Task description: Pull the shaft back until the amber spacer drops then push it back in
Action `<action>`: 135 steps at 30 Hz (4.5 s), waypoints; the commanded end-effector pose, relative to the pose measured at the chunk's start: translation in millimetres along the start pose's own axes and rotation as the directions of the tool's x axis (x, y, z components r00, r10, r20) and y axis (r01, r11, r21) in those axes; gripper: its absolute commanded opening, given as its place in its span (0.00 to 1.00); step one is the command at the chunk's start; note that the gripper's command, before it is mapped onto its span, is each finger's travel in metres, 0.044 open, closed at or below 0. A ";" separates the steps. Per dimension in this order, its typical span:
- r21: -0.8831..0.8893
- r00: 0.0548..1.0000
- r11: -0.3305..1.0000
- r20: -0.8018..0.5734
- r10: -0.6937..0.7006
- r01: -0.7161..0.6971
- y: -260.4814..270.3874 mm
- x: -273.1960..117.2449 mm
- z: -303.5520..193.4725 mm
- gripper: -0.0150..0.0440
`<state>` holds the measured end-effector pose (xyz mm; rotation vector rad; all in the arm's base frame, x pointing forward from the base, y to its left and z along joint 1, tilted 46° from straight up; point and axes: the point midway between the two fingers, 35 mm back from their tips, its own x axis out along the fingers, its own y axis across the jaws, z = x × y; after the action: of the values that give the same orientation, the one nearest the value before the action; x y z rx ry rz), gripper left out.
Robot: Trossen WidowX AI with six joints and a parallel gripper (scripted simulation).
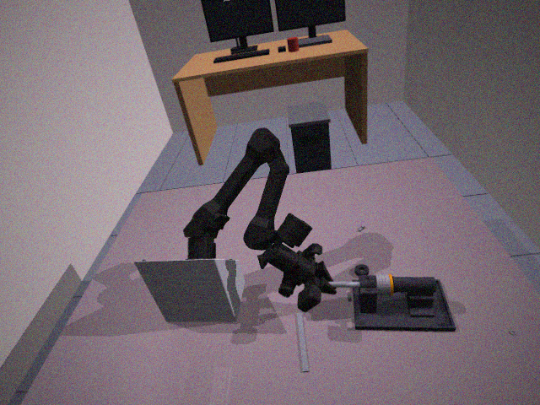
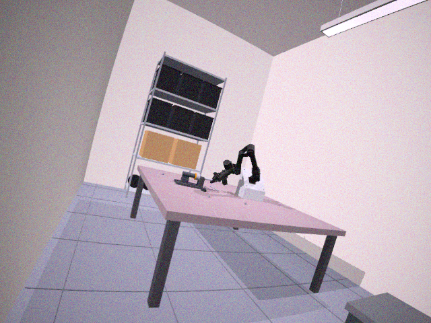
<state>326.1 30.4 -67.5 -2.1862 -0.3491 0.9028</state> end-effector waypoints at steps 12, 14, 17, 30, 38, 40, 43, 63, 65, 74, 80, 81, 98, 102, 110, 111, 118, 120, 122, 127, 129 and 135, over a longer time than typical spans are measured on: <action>-0.001 1.000 1.000 0.003 0.000 0.000 0.0 -2.0 2.8 0.25; -0.001 1.000 1.000 0.003 0.000 0.000 0.0 -2.1 2.9 0.25; -0.001 1.000 1.000 0.003 0.000 0.000 0.0 -2.4 3.2 0.25; -0.001 1.000 1.000 0.003 0.000 0.000 0.0 -3.3 4.1 0.25; -0.001 1.000 1.000 0.003 0.000 0.000 0.0 -3.9 4.7 0.25; -0.001 1.000 1.000 0.003 0.000 0.000 0.1 -4.1 4.9 0.25; -0.001 1.000 1.000 0.003 0.000 0.000 0.1 -4.3 5.1 0.25; -0.001 1.000 1.000 0.003 0.001 -0.001 0.1 -5.7 6.6 0.25; -0.001 1.000 1.000 0.003 0.001 -0.001 0.1 -5.9 6.7 0.25; -0.001 1.000 1.000 0.003 0.001 -0.001 0.1 -6.6 7.4 0.25; -0.001 1.000 1.000 0.003 0.001 -0.001 0.1 -7.0 7.9 0.25; -0.001 1.000 1.000 0.003 0.001 -0.001 0.1 -7.1 7.9 0.25; -0.001 1.000 1.000 0.003 0.001 -0.001 0.1 -8.3 9.2 0.25; -0.001 1.000 1.000 0.003 0.001 -0.001 0.1 -8.6 9.5 0.25; -0.001 1.000 1.000 0.003 0.001 -0.001 0.1 -9.2 10.1 0.25; -0.001 1.000 1.000 0.003 0.001 -0.001 0.1 -9.3 10.2 0.25; -0.001 1.000 1.000 0.003 0.001 -0.001 0.1 -9.8 10.7 0.25; -0.001 1.000 1.000 0.003 0.001 -0.001 0.1 -9.9 10.9 0.25; -0.001 1.000 1.000 0.003 0.001 -0.001 0.1 -10.1 11.0 0.25; -0.001 1.000 1.000 0.003 0.001 -0.001 0.1 -10.5 11.4 0.25; -0.001 1.000 1.000 0.003 0.001 -0.001 0.1 -10.6 11.5 0.25; -0.001 1.000 1.000 0.004 0.001 -0.001 0.2 -11.1 12.0 0.25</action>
<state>312.0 30.7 -67.6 -2.1862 -0.3486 0.9033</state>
